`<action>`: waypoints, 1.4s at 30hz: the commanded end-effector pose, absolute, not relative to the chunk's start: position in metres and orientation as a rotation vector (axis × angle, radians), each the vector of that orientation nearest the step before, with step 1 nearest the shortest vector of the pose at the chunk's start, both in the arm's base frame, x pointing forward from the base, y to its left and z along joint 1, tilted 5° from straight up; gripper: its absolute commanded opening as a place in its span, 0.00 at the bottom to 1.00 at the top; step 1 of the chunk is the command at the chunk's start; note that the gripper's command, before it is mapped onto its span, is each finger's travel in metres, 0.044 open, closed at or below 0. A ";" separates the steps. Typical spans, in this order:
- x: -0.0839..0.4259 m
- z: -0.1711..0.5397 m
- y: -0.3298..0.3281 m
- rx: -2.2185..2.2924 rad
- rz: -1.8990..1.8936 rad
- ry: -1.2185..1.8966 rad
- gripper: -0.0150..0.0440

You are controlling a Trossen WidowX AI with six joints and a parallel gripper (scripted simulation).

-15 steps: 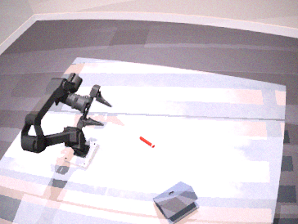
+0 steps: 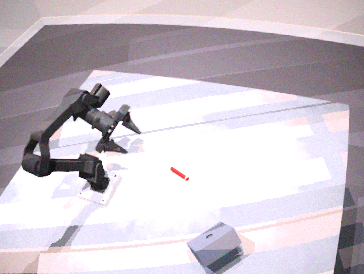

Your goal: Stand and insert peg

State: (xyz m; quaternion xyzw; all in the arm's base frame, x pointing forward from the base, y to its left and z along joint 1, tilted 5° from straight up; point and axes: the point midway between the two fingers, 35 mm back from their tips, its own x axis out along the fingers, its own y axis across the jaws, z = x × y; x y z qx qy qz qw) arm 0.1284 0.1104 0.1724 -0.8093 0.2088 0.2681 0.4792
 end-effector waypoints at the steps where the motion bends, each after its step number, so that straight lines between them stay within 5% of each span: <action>1: 0.131 0.168 0.115 -1.886 0.655 0.594 1.00; 42: 0.198 0.129 0.143 -0.781 0.238 1.283 1.00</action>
